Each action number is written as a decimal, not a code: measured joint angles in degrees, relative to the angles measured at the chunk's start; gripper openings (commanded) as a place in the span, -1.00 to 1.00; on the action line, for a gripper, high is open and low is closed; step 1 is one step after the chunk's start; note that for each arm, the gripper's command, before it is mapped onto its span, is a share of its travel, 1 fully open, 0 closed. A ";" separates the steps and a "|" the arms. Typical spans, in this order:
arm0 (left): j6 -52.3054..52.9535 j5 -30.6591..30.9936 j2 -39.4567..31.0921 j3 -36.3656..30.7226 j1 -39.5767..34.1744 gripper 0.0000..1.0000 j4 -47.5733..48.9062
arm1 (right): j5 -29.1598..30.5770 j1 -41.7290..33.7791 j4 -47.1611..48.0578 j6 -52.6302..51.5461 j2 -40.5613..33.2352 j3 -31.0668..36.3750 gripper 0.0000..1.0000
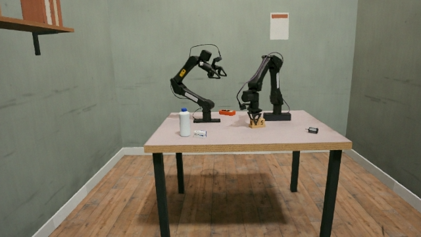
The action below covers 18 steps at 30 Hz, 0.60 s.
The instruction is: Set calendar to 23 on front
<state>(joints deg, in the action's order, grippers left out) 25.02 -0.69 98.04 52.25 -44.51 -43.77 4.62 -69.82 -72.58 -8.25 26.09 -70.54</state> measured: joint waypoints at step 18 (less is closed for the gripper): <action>0.28 0.00 -0.48 0.74 0.00 -0.20 -2.86 | 0.00 0.00 0.00 0.00 0.00 0.00 1.00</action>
<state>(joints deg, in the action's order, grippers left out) 25.30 -0.69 97.56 52.99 -44.51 -46.63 4.62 -69.82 -72.58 -8.25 26.09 -70.54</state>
